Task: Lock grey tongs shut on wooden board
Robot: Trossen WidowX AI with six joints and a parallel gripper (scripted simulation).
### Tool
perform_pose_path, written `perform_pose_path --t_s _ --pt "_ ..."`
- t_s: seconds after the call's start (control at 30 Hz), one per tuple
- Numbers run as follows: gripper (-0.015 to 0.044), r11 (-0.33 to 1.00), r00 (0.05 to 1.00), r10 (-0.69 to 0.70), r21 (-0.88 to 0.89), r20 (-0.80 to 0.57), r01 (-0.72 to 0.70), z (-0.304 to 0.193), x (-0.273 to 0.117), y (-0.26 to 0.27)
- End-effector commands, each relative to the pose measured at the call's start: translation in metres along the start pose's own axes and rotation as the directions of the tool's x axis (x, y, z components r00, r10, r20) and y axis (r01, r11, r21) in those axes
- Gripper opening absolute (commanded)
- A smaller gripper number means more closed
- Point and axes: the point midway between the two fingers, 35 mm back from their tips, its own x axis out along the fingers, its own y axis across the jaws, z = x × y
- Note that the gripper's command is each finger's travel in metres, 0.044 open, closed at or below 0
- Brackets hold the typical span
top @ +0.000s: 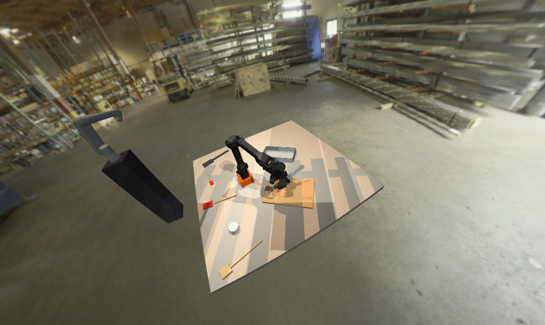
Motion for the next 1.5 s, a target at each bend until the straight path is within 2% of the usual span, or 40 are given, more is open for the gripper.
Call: perform_pose_path --t_s 0.0,0.57,1.13,1.47 --pt "-0.015 1.0 0.999 0.008 0.004 0.043 -0.008 -0.004 0.001 0.002" --pt "-0.015 1.0 0.953 0.019 -0.007 0.304 -0.018 -0.003 0.011 -0.001" --pt "-0.015 0.998 0.838 0.054 -0.056 0.544 -0.027 0.0 0.011 -0.006" --pt "-0.015 0.998 0.825 0.058 -0.062 0.563 -0.028 0.0 0.011 -0.006"
